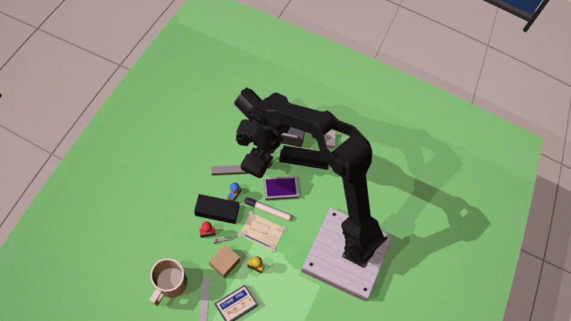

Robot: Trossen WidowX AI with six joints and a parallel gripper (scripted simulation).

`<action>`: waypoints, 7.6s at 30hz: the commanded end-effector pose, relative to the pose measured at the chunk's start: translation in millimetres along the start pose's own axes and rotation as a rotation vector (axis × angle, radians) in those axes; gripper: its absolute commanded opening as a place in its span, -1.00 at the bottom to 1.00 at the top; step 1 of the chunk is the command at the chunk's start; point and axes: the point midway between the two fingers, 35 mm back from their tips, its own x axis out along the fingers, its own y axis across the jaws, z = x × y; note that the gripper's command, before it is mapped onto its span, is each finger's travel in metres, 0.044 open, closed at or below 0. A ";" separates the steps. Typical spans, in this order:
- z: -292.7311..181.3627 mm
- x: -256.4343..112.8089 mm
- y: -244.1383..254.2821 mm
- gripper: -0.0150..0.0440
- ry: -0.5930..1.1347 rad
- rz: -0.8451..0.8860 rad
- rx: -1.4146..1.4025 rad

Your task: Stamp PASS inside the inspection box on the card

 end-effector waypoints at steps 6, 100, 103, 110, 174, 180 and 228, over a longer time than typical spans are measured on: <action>0.4 -2.3 -0.1 -0.49 0.000 0.000 0.000; 1.7 -48.0 -0.6 -0.49 0.001 -0.005 0.000; 1.7 -49.5 -0.5 -0.49 0.001 -0.006 0.000; 1.5 -53.0 -0.4 -0.49 0.001 -0.006 0.000; -74.3 -66.5 54.1 -0.49 0.007 -0.004 0.000; -74.0 -62.5 54.0 -0.49 0.007 -0.004 0.000; -74.0 -30.6 54.0 -0.49 0.007 -0.005 -0.004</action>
